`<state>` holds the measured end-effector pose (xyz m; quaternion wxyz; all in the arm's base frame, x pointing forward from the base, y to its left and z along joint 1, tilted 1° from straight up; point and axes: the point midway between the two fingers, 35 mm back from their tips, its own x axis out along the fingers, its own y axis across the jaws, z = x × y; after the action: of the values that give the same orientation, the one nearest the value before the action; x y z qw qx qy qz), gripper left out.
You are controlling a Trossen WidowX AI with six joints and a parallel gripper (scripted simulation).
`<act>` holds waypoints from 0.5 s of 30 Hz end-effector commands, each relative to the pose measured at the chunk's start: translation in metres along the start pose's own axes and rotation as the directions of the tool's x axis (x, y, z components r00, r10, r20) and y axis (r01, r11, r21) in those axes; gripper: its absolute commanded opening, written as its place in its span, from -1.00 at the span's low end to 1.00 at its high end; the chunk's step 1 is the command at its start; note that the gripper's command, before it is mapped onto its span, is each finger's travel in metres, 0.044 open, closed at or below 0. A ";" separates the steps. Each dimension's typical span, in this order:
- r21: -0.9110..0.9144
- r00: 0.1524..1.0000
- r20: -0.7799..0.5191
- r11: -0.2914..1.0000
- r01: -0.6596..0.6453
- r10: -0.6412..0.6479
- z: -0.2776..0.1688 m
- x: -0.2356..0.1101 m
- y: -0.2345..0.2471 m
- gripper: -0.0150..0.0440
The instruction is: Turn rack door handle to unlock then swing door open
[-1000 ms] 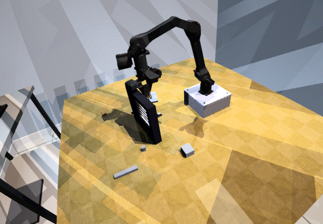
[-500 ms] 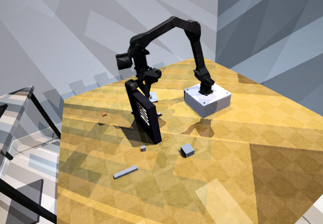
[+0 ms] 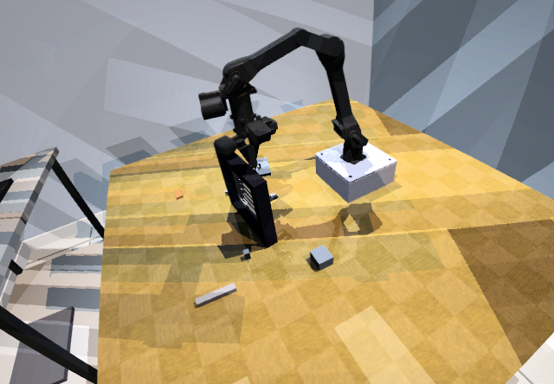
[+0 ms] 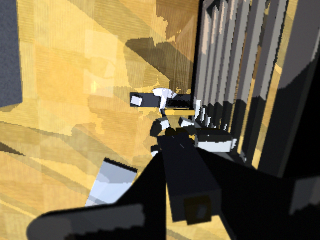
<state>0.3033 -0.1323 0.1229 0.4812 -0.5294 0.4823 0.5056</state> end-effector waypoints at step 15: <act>0.357 1.000 0.004 0.934 -0.004 0.002 0.011 0.000 0.019 -0.45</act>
<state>0.2872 -0.1252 0.1221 0.5527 -0.4498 0.5534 0.4312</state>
